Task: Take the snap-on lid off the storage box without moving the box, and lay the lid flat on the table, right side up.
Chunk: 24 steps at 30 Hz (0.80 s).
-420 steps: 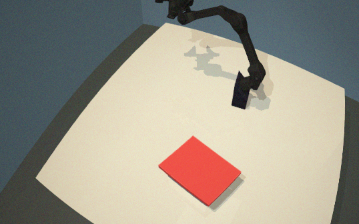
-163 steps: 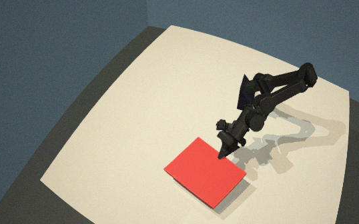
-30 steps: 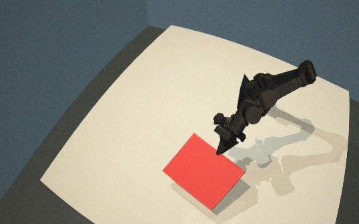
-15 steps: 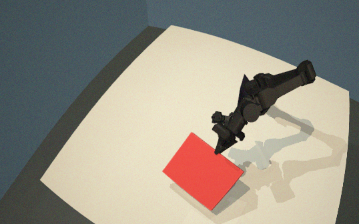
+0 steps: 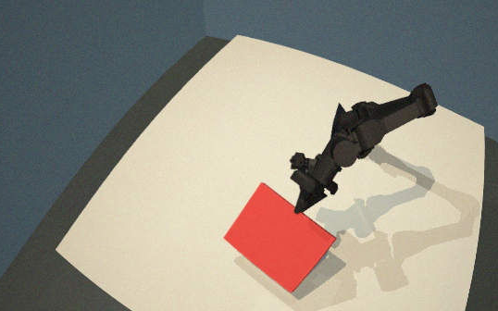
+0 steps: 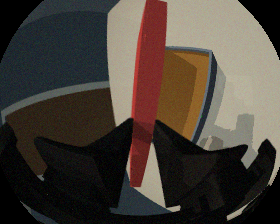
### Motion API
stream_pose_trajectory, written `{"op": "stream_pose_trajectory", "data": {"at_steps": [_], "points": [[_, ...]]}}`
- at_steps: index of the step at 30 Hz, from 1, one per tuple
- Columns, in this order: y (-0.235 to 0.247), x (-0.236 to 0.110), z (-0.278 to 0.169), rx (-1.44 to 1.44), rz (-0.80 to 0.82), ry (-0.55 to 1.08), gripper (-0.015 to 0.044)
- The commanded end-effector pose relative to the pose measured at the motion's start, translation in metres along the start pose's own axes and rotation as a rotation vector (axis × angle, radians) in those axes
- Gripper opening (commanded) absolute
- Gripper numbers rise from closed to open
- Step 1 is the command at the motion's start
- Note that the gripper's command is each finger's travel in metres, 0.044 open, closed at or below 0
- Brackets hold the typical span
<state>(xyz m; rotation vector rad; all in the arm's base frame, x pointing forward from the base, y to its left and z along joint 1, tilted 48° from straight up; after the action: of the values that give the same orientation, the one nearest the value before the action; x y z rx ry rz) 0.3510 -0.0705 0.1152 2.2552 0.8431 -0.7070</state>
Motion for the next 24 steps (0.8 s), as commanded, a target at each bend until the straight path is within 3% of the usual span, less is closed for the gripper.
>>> {"op": "stream_pose_trajectory", "data": {"at_steps": [1,24], "points": [[0.012,-0.006,-0.001,-0.009,0.021,0.003,0.0000],[0.034,-0.025,0.000,-0.010,0.020,0.002,0.0000]]}}
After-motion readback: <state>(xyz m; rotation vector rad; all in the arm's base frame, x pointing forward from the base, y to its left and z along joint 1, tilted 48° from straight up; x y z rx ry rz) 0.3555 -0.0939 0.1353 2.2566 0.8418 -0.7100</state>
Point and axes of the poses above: the point midway between the two fingers, 35 mm back from their tips, its own x axis out along the fingers, its own y axis across the jaws, z = x × y, the point moved 9 cm from there along -x, back along the fingers, and after that the axes turned 3 degrees about -x, right-handed, at the moved point
